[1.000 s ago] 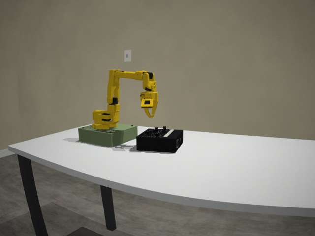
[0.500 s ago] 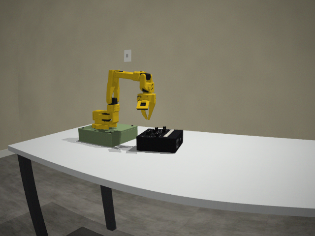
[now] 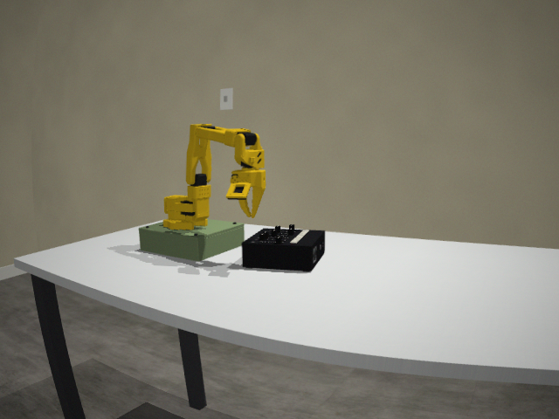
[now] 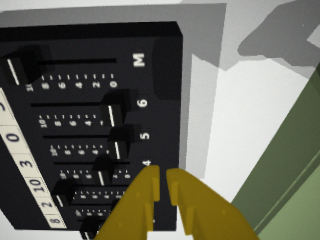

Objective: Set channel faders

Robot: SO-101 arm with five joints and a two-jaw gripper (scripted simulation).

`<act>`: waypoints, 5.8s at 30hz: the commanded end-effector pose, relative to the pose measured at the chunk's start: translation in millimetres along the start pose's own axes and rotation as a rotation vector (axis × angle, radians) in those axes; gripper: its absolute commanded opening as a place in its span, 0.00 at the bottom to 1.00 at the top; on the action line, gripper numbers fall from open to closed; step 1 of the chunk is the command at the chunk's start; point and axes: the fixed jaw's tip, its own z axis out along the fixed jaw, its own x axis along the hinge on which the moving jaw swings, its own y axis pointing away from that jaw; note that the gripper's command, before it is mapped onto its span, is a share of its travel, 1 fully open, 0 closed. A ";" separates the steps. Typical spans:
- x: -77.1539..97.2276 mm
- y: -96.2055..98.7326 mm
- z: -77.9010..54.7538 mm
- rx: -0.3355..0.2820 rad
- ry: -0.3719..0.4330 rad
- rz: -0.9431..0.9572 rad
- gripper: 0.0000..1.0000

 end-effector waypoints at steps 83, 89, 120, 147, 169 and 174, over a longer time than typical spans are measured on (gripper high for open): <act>-1.3 -0.6 30.6 0.003 0.003 0.010 0.00; -1.1 -0.4 30.5 0.003 0.003 0.010 0.00; -0.2 0.6 35.7 0.003 0.003 0.010 0.00; 0.2 0.2 46.1 0.003 0.003 0.010 0.00; 0.6 2.4 47.2 0.003 0.003 0.010 0.00; 0.6 2.8 47.2 0.003 0.003 0.010 0.00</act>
